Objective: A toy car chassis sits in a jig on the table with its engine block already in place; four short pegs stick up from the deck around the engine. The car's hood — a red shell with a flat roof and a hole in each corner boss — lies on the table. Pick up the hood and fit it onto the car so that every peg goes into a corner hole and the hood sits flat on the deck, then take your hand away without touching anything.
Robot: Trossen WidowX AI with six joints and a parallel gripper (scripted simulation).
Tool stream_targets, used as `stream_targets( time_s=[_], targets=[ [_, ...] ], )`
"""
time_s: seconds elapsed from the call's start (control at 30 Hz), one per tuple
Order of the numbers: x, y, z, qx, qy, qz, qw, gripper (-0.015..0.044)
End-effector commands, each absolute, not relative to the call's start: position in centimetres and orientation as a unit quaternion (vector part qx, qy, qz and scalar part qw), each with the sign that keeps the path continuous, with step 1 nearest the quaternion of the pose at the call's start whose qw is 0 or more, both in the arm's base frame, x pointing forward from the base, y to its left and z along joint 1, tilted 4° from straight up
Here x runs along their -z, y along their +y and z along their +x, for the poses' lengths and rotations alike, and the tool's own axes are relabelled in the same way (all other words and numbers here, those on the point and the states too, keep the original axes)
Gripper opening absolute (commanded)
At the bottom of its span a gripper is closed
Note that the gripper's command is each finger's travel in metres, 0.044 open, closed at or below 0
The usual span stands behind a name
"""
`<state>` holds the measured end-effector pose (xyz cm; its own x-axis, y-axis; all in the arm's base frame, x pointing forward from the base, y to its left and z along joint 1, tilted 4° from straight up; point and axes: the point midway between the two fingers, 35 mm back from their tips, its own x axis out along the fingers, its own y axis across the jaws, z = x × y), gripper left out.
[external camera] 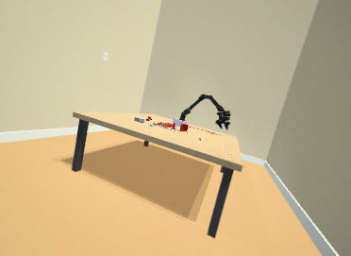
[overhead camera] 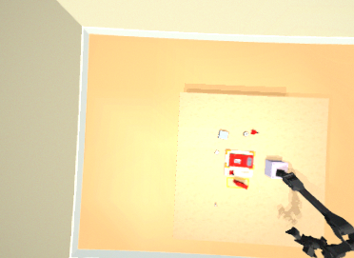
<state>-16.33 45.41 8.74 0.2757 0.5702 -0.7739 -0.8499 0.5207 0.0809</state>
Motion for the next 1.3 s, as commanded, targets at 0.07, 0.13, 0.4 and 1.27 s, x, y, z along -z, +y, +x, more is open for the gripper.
stream_targets(
  time_s=[0.07, 0.13, 0.4, 1.27],
  targets=[
    [-8.7, 45.5, -15.5, -0.450, 0.396, -0.179, 0.780, 0.0361],
    [-8.6, 45.6, -14.1, -0.440, 0.403, -0.179, 0.782, 0.0309],
    [-8.1, 45.2, -5.8, -0.373, 0.448, -0.176, 0.793, 0.0099],
    [-6.4, 32.9, 18.2, -0.133, 0.602, -0.104, 0.780, 0.0000]
  ],
)
